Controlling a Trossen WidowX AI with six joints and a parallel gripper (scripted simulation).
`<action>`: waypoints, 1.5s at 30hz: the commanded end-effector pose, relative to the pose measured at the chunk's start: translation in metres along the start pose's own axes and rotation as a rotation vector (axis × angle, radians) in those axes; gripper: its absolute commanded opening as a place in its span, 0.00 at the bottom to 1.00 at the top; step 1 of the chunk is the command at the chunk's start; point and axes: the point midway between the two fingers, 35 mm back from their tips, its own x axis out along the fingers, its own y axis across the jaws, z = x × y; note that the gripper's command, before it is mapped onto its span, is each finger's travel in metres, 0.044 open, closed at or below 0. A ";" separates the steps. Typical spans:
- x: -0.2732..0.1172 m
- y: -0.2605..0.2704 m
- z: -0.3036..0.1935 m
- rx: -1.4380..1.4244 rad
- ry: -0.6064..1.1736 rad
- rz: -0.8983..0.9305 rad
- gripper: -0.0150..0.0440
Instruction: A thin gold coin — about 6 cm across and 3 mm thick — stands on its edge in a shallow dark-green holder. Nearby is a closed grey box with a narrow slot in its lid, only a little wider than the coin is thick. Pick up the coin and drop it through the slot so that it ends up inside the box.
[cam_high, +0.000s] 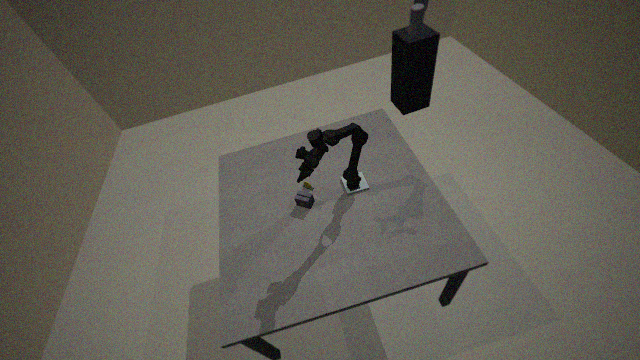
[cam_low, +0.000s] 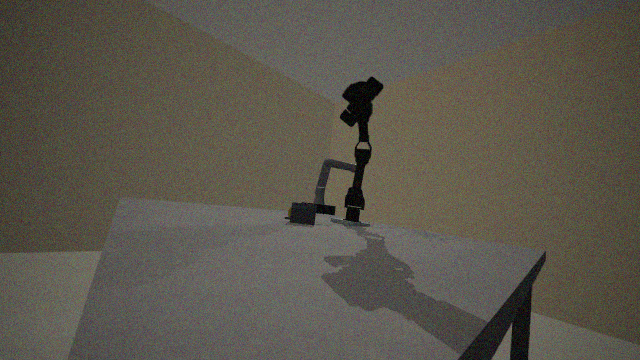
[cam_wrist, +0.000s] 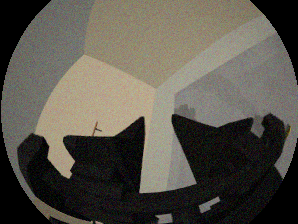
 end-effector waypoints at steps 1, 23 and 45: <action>0.019 -0.073 0.018 -0.006 -0.013 -0.238 0.53; -0.109 -0.392 0.029 0.359 0.304 -1.259 0.53; -0.134 -0.442 -0.005 0.449 0.393 -1.332 0.53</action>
